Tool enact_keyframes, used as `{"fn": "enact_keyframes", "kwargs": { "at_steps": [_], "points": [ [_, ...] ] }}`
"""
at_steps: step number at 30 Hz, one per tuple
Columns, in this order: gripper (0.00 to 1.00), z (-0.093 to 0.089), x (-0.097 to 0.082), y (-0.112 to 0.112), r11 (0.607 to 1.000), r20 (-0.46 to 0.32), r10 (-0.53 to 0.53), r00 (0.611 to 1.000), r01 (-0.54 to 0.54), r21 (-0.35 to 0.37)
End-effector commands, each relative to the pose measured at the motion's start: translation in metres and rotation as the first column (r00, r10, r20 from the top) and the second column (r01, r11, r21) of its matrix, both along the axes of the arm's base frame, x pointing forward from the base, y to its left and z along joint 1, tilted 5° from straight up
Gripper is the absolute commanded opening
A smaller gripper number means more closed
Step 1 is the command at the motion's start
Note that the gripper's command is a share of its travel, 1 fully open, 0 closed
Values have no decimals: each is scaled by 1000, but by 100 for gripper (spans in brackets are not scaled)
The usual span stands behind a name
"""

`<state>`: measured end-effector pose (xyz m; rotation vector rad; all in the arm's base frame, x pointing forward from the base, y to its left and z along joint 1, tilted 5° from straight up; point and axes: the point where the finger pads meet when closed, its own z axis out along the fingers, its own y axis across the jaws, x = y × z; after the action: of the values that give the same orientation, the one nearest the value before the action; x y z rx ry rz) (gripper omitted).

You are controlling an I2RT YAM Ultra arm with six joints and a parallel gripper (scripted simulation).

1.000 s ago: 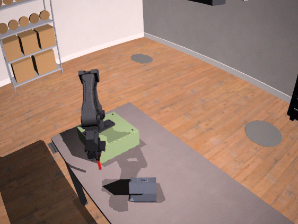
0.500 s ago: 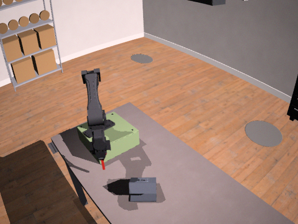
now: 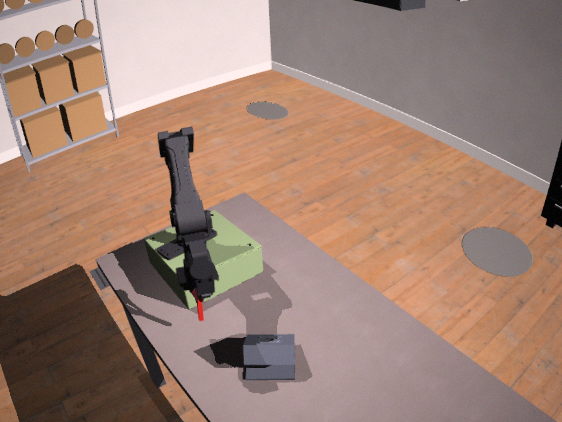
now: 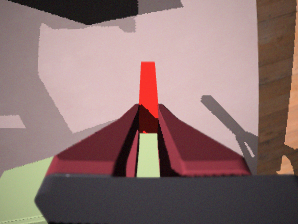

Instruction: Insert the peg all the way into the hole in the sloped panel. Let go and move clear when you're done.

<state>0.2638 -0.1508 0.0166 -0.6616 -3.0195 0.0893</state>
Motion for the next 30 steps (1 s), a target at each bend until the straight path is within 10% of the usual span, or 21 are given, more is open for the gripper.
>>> {"fn": "enact_keyframes", "kwargs": {
  "at_steps": [1, 30],
  "points": [
    [0, 19, 25, -9, 995, 79, 71, 994, -65, -73],
    [0, 29, 60, 21, 912, 65, 379, 923, -360, -194]
  ]
}}
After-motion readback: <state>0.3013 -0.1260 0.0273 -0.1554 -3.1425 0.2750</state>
